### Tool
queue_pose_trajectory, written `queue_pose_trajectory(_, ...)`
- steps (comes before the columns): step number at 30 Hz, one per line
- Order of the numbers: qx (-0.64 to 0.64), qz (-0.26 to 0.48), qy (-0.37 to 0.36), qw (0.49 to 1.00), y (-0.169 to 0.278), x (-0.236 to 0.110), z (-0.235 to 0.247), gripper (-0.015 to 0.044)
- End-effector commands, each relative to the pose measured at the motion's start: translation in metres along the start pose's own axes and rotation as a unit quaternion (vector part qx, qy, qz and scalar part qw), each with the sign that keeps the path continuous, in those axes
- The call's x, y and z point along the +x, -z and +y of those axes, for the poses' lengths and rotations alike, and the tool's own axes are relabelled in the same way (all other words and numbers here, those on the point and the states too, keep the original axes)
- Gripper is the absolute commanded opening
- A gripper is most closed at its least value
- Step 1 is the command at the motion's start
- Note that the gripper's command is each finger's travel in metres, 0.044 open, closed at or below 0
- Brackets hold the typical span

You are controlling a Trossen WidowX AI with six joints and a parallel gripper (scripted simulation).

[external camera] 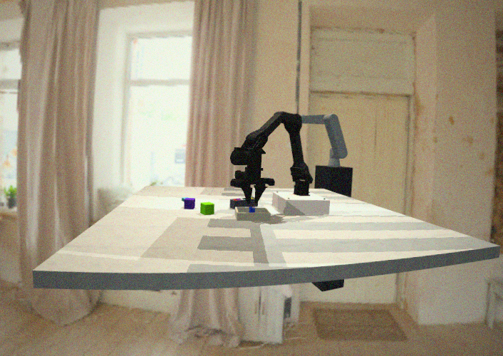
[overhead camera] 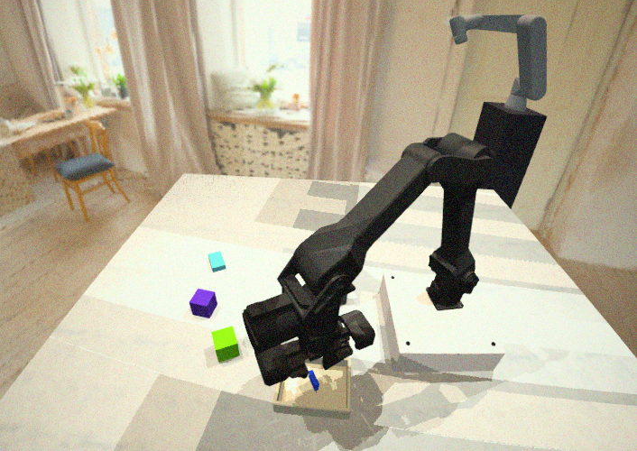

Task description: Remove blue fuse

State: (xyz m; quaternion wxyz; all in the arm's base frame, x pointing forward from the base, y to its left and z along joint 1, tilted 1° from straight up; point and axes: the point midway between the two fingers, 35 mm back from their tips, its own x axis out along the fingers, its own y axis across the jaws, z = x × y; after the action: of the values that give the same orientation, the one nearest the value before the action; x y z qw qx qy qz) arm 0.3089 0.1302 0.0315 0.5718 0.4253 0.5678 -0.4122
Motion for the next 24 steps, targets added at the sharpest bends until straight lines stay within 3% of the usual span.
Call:
queue_pose_trajectory(1,0.000,0.000,-0.001,1.000,0.000,-0.001,0.000,0.0289)
queue_pose_trajectory(3,0.000,0.000,-0.001,1.000,0.000,-0.004,0.000,0.0330)
queue_pose_trajectory(7,0.002,0.002,0.000,1.000,0.000,-0.037,0.000,0.0330)
queue_pose_trajectory(24,0.000,0.000,0.001,1.000,0.000,-0.035,-0.001,0.0330)
